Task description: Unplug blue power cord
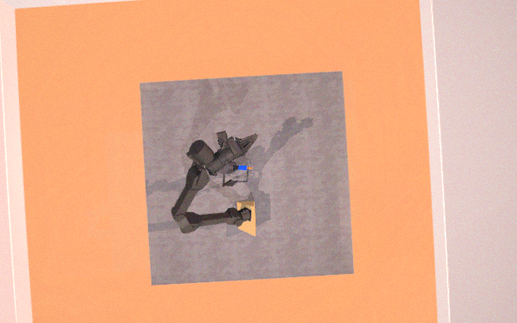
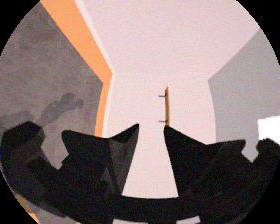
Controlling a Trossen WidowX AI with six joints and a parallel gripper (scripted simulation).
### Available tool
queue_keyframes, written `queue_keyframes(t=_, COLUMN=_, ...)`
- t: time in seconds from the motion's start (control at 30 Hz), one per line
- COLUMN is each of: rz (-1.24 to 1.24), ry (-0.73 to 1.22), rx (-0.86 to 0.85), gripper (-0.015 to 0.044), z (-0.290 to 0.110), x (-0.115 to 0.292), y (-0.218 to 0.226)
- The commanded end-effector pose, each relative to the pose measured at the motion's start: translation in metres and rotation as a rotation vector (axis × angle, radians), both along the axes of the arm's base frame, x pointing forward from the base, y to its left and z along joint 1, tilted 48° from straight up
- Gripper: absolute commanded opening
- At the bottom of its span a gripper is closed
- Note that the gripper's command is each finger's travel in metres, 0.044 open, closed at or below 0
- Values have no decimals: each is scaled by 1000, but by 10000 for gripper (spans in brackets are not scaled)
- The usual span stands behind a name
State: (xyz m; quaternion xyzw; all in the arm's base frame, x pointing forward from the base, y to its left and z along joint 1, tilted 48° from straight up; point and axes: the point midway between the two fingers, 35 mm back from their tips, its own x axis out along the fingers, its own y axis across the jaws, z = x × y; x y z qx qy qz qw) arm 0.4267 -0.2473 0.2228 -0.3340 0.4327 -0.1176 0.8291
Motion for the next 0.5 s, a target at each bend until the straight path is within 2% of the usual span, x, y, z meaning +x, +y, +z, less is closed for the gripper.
queue_keyframes(t=0.0, rz=-110, ry=53, rx=366, gripper=160, z=-70, x=-9, y=34)
queue_keyframes(t=0.23, rz=-416, ry=193, rx=855, gripper=160, z=-146, x=-42, y=89)
queue_keyframes(t=0.47, rz=-909, ry=420, rx=1260, gripper=160, z=-194, x=-89, y=151)
